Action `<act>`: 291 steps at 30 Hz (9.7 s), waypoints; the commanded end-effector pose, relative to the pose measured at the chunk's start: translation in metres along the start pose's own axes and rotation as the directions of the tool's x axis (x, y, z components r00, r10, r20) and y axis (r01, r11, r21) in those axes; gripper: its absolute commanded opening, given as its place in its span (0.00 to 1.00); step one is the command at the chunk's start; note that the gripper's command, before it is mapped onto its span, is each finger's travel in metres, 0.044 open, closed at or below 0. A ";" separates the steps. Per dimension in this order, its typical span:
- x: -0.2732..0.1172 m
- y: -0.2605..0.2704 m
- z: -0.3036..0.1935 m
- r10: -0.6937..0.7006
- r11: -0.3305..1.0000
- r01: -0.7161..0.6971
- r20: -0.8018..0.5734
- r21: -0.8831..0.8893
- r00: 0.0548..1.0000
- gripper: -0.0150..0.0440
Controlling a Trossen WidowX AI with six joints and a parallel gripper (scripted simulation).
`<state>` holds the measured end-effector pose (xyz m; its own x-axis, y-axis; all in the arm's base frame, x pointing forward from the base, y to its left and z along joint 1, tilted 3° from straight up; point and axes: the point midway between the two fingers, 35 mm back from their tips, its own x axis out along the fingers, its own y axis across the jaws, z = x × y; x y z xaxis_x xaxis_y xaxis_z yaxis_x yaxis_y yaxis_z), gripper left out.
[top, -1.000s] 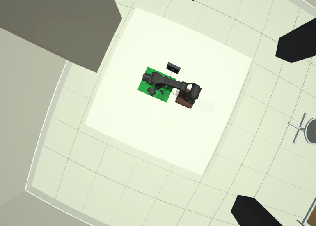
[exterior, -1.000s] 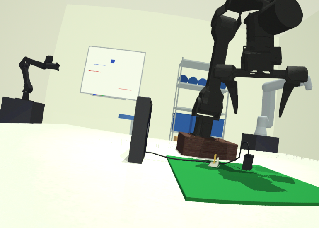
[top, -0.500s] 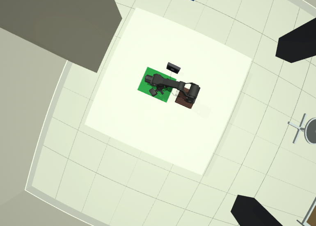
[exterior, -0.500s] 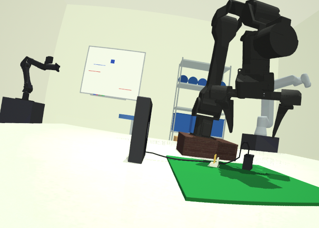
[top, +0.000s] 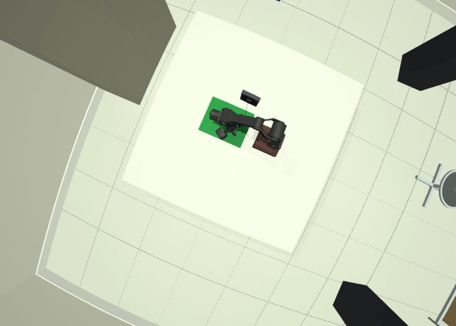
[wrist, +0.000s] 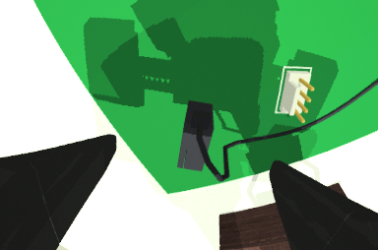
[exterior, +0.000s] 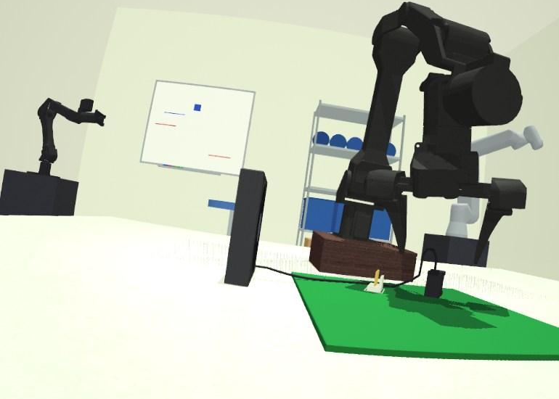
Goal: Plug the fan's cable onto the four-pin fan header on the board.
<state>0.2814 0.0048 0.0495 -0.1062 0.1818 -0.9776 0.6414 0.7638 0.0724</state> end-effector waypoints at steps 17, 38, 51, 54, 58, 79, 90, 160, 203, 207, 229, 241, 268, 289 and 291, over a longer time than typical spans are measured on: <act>0.028 0.000 0.005 0.001 1.000 -0.001 -0.007 0.006 1.000 1.00; 0.026 -0.001 0.005 -0.002 1.000 0.002 -0.003 0.001 1.000 0.31; -0.007 0.002 0.001 -0.001 1.000 0.001 -0.004 0.002 1.000 0.25; -0.016 0.002 -0.001 0.000 1.000 0.000 -0.004 0.003 1.000 0.25; -0.029 0.002 -0.004 0.000 1.000 0.000 -0.004 0.003 1.000 0.25; -0.069 0.005 -0.023 -0.008 1.000 0.008 0.098 0.003 0.995 0.25; -0.069 0.012 -0.029 0.000 1.000 -0.001 0.234 0.005 0.972 0.25; -0.018 0.024 -0.020 -0.125 0.983 0.175 0.892 0.053 0.434 0.25; -0.031 0.012 -0.058 -0.009 1.000 -0.003 0.999 0.009 -0.043 0.25; -0.033 0.012 -0.057 -0.011 1.000 0.009 1.000 0.012 -0.028 0.25; -0.037 0.012 -0.058 -0.014 1.000 0.016 1.000 0.015 -0.025 0.25; -0.027 0.012 -0.058 -0.015 1.000 0.019 1.000 0.015 -0.024 0.25; -0.002 0.013 -0.058 -0.015 1.000 0.019 1.000 0.015 -0.024 0.25; 0.017 0.013 -0.054 -0.015 1.000 0.020 1.000 0.015 -0.024 0.25; 0.018 0.013 -0.054 -0.015 1.000 0.020 1.000 0.015 -0.024 0.25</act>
<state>0.2469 0.0516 0.0461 0.7531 -0.6324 -0.1816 0.6496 0.7584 0.0529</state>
